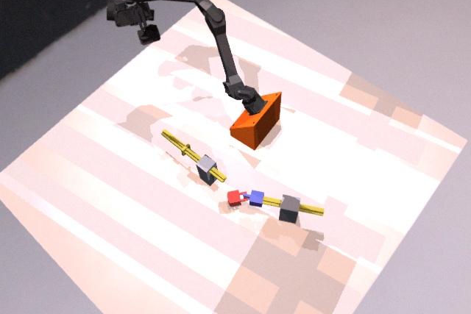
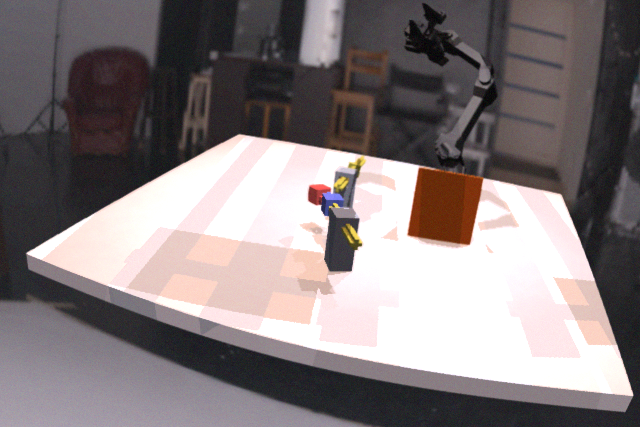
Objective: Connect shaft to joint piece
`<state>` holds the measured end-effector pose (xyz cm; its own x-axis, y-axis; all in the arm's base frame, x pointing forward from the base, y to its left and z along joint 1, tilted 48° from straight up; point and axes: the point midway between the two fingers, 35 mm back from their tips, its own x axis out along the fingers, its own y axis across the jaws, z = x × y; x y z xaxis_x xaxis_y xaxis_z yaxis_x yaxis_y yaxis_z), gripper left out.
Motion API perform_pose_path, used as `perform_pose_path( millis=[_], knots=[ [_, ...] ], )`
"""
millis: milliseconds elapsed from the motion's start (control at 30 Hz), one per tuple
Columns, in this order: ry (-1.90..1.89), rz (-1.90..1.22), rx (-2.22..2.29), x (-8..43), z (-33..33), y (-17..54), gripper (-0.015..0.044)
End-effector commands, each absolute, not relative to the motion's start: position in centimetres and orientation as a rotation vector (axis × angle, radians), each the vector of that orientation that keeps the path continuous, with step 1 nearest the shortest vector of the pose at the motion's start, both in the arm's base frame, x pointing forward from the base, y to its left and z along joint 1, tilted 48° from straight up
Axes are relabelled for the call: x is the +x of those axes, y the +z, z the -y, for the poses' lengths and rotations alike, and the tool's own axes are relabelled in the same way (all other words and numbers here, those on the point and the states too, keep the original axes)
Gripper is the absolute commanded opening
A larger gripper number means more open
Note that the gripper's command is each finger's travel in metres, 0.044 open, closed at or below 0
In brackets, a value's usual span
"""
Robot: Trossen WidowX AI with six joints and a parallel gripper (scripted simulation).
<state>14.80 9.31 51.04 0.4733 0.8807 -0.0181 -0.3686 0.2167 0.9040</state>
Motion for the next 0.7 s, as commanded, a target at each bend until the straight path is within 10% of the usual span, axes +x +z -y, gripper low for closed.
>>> perform_pose_path(
  millis=[0, 667],
  knots=[
    [0.946, -0.62, 1.004, 14.8, -9.3, 51.0, 0.0426],
    [0.661, -0.965, 1.089, 23.4, -7.9, 43.2, 0.044]
  ],
)
